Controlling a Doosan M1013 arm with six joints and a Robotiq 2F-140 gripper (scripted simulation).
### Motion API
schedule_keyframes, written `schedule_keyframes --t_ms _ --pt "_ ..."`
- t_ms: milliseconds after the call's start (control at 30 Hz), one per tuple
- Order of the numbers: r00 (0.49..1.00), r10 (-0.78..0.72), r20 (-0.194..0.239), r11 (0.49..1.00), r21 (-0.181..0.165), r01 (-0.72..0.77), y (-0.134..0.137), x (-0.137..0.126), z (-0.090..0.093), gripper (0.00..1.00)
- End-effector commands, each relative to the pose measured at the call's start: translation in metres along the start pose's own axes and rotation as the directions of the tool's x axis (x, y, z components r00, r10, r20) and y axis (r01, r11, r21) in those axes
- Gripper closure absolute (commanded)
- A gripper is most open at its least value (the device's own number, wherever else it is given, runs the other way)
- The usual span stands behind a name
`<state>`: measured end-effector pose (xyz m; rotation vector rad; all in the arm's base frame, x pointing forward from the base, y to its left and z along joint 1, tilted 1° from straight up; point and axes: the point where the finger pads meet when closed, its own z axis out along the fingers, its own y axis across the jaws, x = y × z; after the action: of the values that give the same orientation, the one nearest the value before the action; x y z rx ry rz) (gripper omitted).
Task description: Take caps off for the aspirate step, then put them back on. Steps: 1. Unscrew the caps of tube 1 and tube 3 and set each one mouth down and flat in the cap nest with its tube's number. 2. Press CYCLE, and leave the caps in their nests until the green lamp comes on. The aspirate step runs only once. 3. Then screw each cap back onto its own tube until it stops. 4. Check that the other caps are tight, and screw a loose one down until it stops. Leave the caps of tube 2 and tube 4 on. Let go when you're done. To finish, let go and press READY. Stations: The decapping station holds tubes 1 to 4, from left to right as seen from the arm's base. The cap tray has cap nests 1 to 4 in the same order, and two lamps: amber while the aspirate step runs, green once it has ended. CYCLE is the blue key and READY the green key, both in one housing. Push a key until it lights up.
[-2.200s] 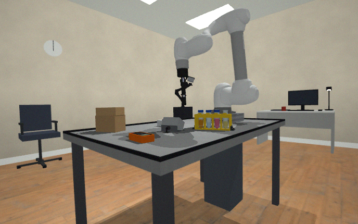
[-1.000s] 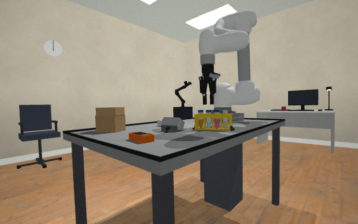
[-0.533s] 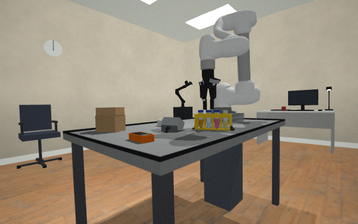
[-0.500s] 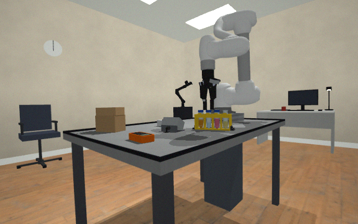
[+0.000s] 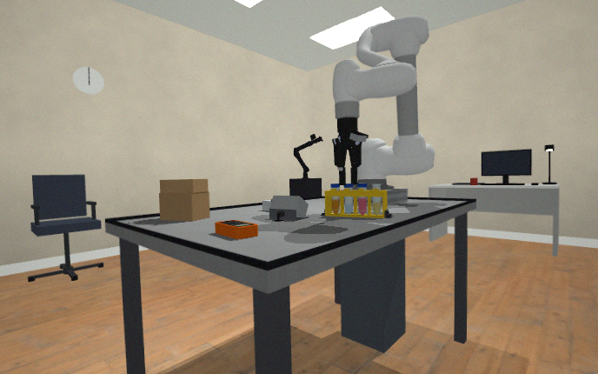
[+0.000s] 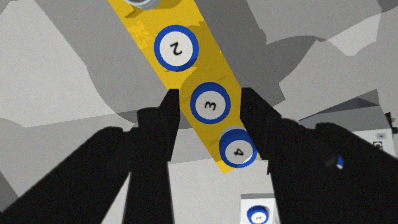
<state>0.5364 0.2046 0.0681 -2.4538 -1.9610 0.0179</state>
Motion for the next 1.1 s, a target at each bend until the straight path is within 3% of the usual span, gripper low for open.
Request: schedule_keyframes --t_ms 0,500,533,1000,1067 --pt "1.000 0.000 -0.001 1.000 -0.001 0.000 0.0004 0.0002 0.0010 0.59" --pt "1.000 0.000 -0.001 1.000 -0.001 0.000 0.0004 0.0002 0.0060 0.59" --pt "1.000 0.000 -0.001 1.000 -0.001 0.000 0.0004 0.0002 0.0059 0.70" --pt "1.000 0.000 -0.001 1.000 -0.001 0.000 0.0004 0.0002 0.0060 0.70" --pt "0.995 -0.100 -0.001 0.995 -0.001 0.100 0.0004 0.0002 0.0059 0.70"
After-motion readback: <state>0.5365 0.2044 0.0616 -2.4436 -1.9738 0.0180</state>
